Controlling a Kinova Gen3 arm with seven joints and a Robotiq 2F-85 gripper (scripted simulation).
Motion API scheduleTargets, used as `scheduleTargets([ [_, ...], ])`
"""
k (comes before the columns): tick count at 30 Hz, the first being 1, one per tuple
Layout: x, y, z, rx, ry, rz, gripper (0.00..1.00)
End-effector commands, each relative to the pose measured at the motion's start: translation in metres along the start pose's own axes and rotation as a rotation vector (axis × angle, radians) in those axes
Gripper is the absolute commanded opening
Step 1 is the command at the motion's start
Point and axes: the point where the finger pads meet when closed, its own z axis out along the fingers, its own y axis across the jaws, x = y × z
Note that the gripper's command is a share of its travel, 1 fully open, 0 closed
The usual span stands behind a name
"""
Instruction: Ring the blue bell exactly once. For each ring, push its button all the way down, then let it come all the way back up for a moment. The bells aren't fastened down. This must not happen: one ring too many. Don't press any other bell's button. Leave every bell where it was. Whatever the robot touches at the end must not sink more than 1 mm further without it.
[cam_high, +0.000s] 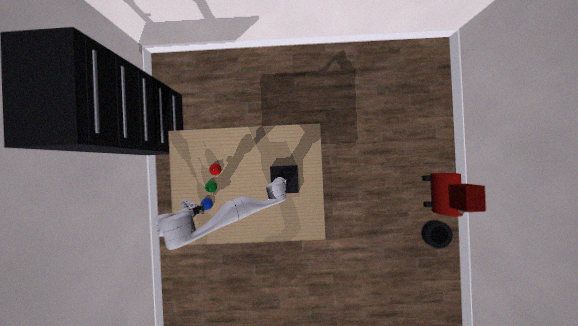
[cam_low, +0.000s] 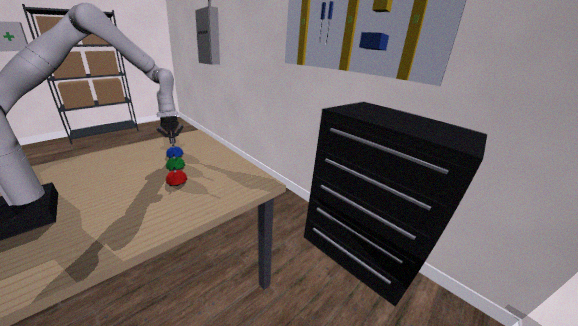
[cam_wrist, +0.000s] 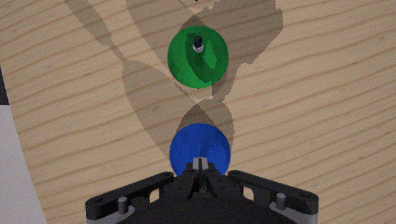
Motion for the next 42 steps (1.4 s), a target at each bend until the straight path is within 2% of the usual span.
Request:
scheduleTargets([
  [1,0.0,0.0,0.001,0.0,0.0,0.0,0.0],
  [21,0.0,0.0,-0.004,0.0,0.0,0.0,0.0],
  [42,0.0,0.0,-0.05,0.0,0.0,0.0,0.0],
])
